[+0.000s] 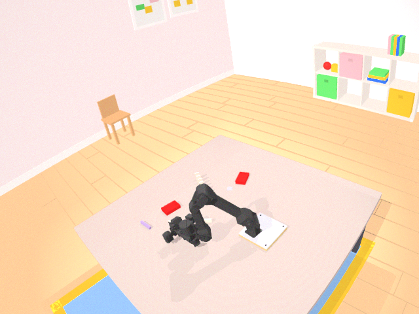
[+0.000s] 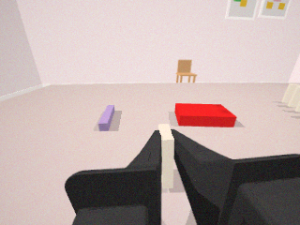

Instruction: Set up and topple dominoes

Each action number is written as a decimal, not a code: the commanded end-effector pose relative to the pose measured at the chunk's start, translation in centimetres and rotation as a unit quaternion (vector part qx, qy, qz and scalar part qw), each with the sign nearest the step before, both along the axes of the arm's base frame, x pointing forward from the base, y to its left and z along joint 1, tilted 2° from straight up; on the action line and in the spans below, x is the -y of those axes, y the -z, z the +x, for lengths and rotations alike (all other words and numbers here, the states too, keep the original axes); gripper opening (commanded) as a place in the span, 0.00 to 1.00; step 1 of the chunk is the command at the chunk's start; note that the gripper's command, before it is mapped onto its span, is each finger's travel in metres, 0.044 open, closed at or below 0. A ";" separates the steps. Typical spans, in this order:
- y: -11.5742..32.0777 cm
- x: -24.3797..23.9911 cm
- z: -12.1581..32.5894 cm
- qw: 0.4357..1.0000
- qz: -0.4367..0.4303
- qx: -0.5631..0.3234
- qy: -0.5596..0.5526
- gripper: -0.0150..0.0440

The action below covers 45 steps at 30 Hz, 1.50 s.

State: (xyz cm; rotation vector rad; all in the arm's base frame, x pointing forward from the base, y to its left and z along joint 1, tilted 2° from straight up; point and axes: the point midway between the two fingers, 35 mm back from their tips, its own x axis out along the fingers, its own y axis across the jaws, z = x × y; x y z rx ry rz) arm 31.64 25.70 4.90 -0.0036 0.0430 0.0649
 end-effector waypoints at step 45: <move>-4.8 -6.9 10.2 0.842 -0.431 -0.217 -0.241 1.00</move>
